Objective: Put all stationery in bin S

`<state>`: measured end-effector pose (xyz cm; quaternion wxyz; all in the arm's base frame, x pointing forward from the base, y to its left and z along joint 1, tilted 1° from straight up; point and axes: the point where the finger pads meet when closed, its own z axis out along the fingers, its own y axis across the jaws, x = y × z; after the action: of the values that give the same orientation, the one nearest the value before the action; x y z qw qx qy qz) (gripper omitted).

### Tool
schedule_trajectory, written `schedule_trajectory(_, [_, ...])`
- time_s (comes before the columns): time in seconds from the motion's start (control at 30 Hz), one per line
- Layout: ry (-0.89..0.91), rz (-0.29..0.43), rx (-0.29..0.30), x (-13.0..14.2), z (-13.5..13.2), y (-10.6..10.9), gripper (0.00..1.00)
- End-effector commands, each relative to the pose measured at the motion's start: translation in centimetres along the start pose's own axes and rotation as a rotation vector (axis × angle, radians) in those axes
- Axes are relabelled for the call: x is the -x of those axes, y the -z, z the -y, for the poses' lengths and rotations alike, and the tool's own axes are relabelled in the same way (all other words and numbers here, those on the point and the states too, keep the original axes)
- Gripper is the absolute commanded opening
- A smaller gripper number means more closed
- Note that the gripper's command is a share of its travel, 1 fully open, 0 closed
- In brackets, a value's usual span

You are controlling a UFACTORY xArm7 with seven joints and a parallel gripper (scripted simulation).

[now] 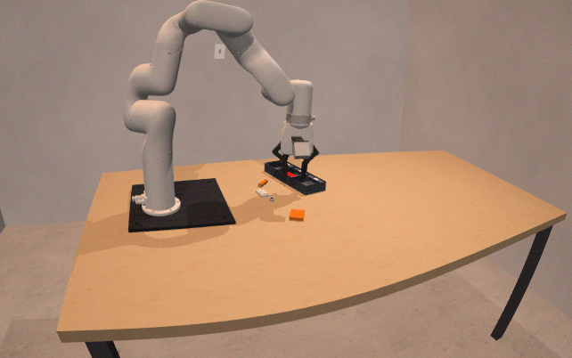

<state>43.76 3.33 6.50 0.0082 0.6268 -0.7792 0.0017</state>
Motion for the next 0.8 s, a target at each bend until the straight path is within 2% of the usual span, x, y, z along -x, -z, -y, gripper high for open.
schedule_trajectory(0.0, [-0.157, -0.002, -0.013, -4.9, -0.5, 0.8, 0.56])
schedule_trajectory(0.07, [-0.21, -0.003, -0.015, -6.5, -0.7, 0.9, 0.56])
schedule_trajectory(0.13, [-0.21, -0.003, -0.015, -6.5, -0.7, 0.9, 0.56])
schedule_trajectory(0.17, [-0.284, -0.006, -0.02, -7.4, -0.9, 1.0, 0.56])
schedule_trajectory(0.6, [-0.284, -0.007, -0.02, -18.0, -2.3, 1.7, 0.56])
schedule_trajectory(0.77, [-0.284, -0.007, -0.02, -18.6, -2.4, 1.7, 0.56])
